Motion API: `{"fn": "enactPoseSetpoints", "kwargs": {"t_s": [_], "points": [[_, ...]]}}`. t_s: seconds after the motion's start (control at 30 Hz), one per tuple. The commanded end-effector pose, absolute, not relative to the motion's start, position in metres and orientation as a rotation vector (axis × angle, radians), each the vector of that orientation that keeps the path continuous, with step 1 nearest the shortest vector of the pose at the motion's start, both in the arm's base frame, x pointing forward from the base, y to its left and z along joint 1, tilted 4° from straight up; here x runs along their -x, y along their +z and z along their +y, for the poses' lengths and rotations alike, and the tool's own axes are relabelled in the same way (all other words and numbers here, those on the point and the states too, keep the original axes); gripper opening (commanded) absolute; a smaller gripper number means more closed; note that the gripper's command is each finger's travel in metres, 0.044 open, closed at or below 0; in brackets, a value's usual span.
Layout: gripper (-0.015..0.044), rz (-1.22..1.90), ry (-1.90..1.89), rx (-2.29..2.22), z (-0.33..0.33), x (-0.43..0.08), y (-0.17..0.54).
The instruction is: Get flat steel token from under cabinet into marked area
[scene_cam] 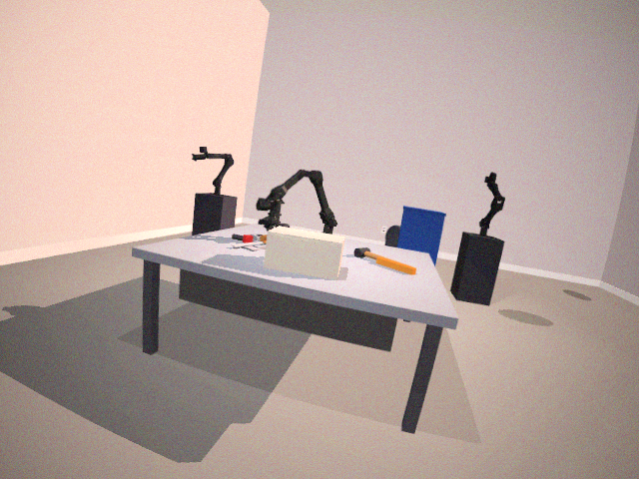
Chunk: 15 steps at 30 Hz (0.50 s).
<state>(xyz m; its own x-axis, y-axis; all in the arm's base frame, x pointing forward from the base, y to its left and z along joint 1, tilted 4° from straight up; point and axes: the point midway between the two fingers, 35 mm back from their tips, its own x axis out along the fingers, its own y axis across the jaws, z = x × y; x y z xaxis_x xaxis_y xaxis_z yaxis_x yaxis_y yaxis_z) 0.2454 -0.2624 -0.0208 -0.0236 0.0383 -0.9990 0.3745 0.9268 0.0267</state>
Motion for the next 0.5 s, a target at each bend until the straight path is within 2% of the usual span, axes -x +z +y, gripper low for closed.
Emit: {"fn": "enactPoseSetpoints", "kwargs": {"t_s": [0.0,0.47], "points": [[0.0,1.574,-0.253,-0.297,-0.2645,-0.2475,-0.0193],[0.0,1.581,-0.164,-0.21,-0.2645,-0.2475,-0.0193]]}}
